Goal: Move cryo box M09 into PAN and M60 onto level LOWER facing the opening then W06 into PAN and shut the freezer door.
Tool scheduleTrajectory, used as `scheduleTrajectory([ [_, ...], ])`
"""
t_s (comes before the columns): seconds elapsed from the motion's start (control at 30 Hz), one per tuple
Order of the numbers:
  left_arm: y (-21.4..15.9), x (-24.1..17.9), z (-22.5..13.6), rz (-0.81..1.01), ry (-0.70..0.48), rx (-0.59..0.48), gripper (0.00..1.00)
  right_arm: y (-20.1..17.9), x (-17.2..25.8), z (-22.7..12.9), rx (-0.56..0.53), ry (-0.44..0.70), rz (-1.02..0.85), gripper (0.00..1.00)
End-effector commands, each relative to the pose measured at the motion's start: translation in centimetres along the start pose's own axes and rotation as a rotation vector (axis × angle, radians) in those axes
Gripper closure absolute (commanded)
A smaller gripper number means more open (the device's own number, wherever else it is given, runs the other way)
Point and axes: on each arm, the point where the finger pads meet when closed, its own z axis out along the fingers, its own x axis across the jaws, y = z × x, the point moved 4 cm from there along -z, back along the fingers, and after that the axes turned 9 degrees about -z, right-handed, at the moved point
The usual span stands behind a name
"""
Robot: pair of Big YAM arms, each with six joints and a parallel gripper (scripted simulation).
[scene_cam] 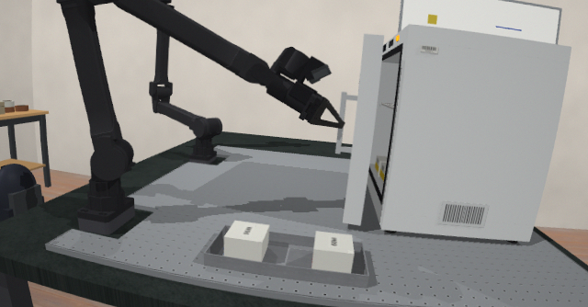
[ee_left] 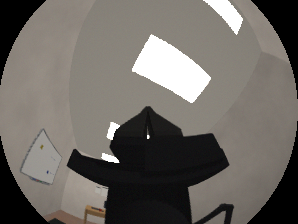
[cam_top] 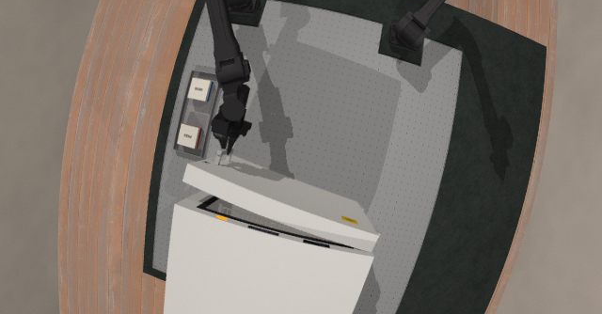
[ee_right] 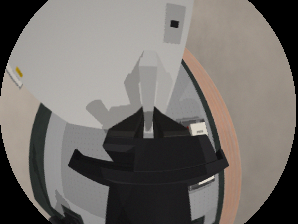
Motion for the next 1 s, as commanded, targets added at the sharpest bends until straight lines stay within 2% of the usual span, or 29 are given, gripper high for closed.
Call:
scheduleTrajectory([
  [0.0, -1.5, 0.2, 0.4, -0.011, 0.005, 0.032, 1.00, 4.5, -0.5, 1.2, -0.076, 0.006, 0.019, 1.00],
  [0.2, -1.5, 0.2, 0.4, -0.011, 0.005, 0.032, 1.00, 5.1, -0.9, 2.6, -0.077, 0.005, 0.018, 1.00],
  [0.33, -1.5, 0.2, 0.4, -0.011, 0.005, 0.032, 1.00, 4.8, -0.9, 2.6, -0.065, 0.005, 0.013, 1.00],
  [0.37, -1.5, 0.2, 0.4, -0.011, 0.005, 0.032, 1.00, 3.7, -0.6, 1.9, -0.052, 0.012, 0.013, 1.00],
  [0.73, -1.5, 0.2, 0.4, -0.011, 0.005, 0.032, 1.00, 3.7, -0.6, 1.9, -0.052, 0.012, 0.013, 1.00],
  [0.77, -1.5, 0.2, 0.4, -0.011, 0.005, 0.032, 1.00, 4.9, -0.9, 2.7, -0.068, 0.006, 0.013, 1.00],
  [0.97, -1.5, 0.2, 0.4, -0.011, 0.005, 0.032, 1.00, 5.2, -1.0, 2.9, -0.077, 0.012, 0.013, 1.00],
])
